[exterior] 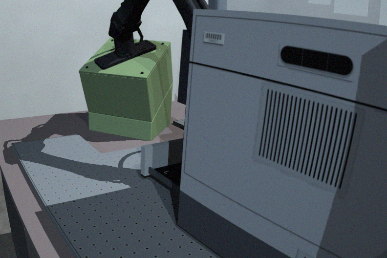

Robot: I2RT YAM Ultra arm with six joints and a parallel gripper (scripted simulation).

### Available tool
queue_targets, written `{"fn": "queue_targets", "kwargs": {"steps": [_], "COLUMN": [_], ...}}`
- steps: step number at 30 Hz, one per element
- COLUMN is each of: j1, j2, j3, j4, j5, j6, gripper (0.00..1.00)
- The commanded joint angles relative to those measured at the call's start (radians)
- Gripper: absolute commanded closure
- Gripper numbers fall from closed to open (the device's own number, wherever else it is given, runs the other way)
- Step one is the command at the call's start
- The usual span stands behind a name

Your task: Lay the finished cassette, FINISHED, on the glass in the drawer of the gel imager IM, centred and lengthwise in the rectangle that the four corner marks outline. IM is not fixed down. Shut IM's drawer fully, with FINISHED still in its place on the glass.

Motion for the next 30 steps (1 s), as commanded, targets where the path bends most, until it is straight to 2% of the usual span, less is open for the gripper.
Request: {"fn": "queue_targets", "kwargs": {"steps": [1, 8, 10, 30], "j1": [0.004, 0.005, 0.005, 0.005], "j2": [0.011, 0.028, 0.000, 0.002], "j3": [0.038, 0.041, 0.040, 0.042], "j4": [0.027, 0.042, 0.036, 0.031], "j5": [-0.017, -0.018, -0.019, -0.019], "j6": [-0.011, -0.014, -0.013, -0.012], "gripper": [1.00, 1.00, 1.00, 1.00]}}
